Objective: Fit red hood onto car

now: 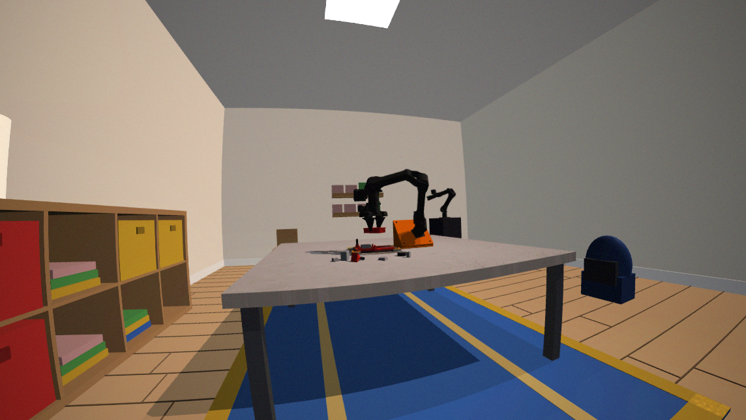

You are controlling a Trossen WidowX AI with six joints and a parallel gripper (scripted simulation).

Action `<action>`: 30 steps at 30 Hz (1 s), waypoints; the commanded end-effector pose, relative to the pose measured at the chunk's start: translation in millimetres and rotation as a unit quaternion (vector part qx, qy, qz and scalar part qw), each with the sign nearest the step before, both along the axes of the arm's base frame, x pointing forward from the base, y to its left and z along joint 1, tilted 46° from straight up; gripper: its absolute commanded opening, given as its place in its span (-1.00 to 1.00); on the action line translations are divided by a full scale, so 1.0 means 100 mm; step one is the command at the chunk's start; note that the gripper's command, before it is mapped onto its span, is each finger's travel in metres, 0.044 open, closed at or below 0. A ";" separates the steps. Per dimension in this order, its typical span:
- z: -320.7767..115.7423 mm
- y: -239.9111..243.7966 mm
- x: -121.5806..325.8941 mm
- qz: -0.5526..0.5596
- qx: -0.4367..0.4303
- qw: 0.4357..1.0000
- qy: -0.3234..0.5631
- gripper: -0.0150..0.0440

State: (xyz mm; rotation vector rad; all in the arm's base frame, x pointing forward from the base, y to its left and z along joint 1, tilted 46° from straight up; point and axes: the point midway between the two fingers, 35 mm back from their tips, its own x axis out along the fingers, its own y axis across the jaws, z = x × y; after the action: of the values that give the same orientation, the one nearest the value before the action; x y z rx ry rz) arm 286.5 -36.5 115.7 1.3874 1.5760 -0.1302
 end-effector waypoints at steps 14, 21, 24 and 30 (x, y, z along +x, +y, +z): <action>-0.02 -0.04 0.22 0.125 -0.022 0.984 -0.123 -0.49; -0.02 -0.06 0.31 0.178 -0.033 0.968 -0.175 -0.49; -0.02 -0.06 0.35 0.200 -0.037 0.959 -0.197 -0.49; -0.02 -0.07 0.42 0.244 -0.046 0.939 -0.240 -0.49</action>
State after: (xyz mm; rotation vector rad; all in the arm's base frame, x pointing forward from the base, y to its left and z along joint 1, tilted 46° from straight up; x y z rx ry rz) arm 324.7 -43.1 115.2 0.8713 1.4345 0.3627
